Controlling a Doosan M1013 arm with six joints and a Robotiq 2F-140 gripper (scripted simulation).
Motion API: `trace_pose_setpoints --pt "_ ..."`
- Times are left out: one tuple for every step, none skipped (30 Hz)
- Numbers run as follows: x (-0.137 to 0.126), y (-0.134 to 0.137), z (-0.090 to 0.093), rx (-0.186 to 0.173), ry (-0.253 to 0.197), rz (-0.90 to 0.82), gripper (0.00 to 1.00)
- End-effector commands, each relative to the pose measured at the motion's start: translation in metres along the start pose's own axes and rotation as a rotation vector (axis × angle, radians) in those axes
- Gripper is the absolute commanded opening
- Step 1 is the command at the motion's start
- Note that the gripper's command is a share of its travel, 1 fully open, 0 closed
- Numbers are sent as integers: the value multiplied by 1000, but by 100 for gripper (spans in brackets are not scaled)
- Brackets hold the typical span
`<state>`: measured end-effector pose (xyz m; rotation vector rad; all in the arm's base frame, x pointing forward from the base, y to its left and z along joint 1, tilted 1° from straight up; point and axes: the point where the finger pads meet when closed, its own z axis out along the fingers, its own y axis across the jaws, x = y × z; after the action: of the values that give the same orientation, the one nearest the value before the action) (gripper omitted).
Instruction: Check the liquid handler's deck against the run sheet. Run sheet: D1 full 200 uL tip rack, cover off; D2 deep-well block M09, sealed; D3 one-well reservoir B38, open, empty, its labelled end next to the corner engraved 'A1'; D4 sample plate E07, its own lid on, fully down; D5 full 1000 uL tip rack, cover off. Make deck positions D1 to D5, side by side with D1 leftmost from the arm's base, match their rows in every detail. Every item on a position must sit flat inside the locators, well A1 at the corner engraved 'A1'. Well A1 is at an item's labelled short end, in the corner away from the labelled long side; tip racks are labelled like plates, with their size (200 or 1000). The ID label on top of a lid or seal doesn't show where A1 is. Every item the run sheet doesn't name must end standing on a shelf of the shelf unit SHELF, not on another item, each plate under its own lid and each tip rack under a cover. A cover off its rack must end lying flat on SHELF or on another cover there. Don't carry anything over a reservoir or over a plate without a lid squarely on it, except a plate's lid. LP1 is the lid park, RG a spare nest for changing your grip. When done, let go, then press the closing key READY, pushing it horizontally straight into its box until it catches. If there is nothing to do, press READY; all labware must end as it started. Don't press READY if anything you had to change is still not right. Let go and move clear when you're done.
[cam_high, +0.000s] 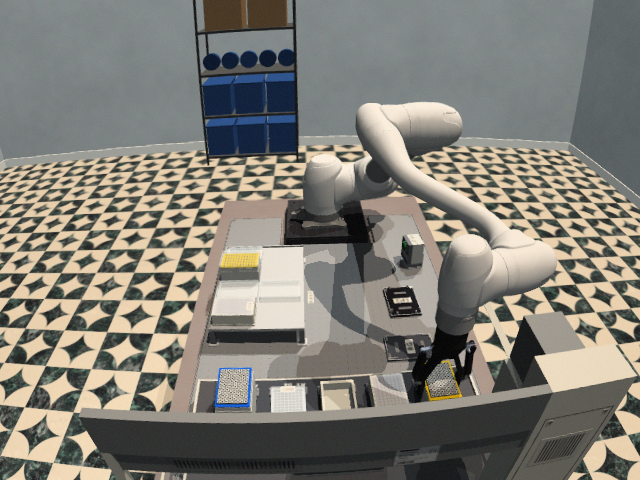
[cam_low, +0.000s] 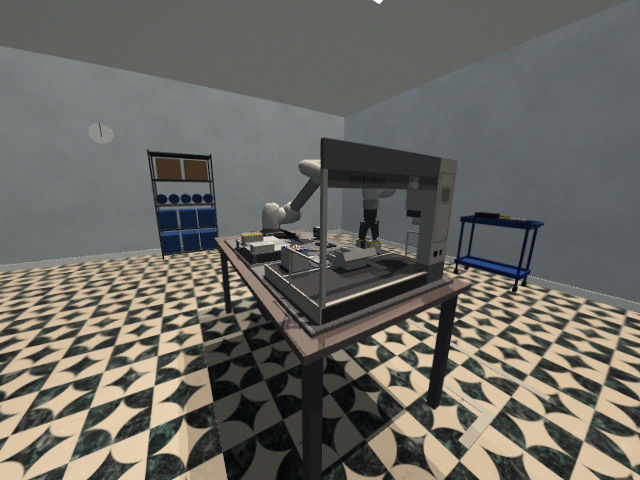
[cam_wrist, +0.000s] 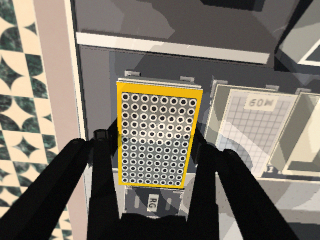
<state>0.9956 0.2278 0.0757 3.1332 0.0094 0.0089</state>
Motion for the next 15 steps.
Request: trace_pose_setpoints --pt "0 0 -2 1 2 0 10" --pt "0 0 -2 1 2 0 10" --pt "0 0 -2 1 2 0 10" --pt "0 0 -1 1 2 0 10" --pt "0 0 -1 1 2 0 10" --pt "0 0 -1 1 2 0 10" --pt "0 0 -1 1 2 0 10" --pt "0 0 -1 1 2 0 10" --pt "0 0 0 1 2 0 10" --pt "0 0 0 1 2 0 10" --pt "0 0 0 1 2 0 10" --pt "0 0 1 1 2 0 10" --pt "0 0 1 1 2 0 10" --pt "0 0 1 1 2 0 10" --pt "0 0 2 1 2 0 10"
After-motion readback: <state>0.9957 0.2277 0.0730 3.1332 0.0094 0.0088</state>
